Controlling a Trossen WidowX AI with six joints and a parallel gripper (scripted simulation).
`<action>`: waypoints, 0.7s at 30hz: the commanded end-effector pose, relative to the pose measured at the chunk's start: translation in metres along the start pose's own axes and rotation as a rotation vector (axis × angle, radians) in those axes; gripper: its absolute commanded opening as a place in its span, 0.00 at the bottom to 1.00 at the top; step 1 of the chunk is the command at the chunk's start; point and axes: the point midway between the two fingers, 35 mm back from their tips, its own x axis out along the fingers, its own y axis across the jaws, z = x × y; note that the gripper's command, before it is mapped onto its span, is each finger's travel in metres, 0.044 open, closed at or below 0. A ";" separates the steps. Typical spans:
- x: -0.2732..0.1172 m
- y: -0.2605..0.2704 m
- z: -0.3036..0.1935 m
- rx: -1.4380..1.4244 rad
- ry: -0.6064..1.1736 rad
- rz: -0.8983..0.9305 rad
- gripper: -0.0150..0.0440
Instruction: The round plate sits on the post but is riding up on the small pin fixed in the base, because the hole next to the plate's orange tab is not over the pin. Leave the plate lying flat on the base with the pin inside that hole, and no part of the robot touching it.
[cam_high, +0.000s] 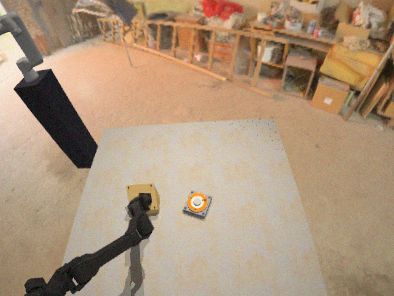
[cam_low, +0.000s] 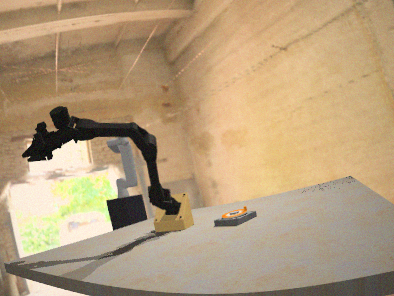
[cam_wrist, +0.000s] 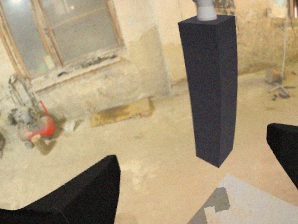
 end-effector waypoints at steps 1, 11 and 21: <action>0.001 0.001 -0.002 0.000 0.005 0.004 0.89; 0.021 0.055 -0.086 0.029 0.233 0.170 0.44; 0.018 0.112 -0.174 0.099 0.475 0.242 0.25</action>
